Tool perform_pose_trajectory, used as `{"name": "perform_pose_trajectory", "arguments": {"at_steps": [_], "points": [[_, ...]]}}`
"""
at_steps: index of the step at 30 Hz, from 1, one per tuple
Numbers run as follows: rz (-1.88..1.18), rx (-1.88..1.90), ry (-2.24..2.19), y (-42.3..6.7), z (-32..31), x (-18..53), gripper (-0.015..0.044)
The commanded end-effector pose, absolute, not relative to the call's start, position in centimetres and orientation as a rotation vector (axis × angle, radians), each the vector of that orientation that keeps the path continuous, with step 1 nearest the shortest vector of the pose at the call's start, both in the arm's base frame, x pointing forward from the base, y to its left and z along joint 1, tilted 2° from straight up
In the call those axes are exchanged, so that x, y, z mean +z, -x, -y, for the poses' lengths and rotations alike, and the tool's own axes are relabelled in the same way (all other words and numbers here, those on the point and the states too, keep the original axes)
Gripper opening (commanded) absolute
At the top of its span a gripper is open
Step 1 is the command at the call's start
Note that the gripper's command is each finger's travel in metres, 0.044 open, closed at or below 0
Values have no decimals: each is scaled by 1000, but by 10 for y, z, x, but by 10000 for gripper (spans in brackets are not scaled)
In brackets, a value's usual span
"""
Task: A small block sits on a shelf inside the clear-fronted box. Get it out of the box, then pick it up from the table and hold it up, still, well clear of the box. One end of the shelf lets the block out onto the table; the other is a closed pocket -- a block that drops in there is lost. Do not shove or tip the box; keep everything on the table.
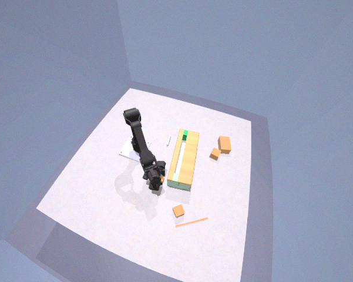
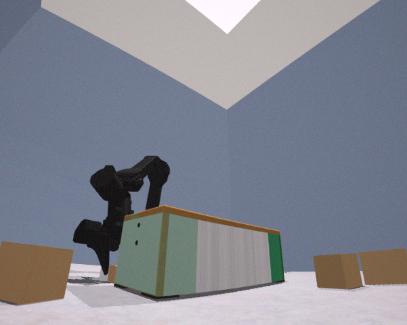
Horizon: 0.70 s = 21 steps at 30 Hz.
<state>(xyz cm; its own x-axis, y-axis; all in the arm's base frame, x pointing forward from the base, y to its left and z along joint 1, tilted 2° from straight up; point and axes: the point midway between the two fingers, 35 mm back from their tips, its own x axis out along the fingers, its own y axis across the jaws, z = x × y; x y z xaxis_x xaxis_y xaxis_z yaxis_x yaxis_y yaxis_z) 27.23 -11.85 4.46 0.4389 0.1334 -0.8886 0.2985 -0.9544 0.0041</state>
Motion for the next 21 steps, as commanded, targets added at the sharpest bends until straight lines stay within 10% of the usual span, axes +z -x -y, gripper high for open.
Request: {"name": "perform_pose_trajectory", "arguments": {"at_steps": [1,14,21], "points": [[-383,-1556,-2524,-270,117,38,285],[-383,-1554,-2524,-271,118,47,3],[-386,-1547,-2524,-270,119,92,0]]}}
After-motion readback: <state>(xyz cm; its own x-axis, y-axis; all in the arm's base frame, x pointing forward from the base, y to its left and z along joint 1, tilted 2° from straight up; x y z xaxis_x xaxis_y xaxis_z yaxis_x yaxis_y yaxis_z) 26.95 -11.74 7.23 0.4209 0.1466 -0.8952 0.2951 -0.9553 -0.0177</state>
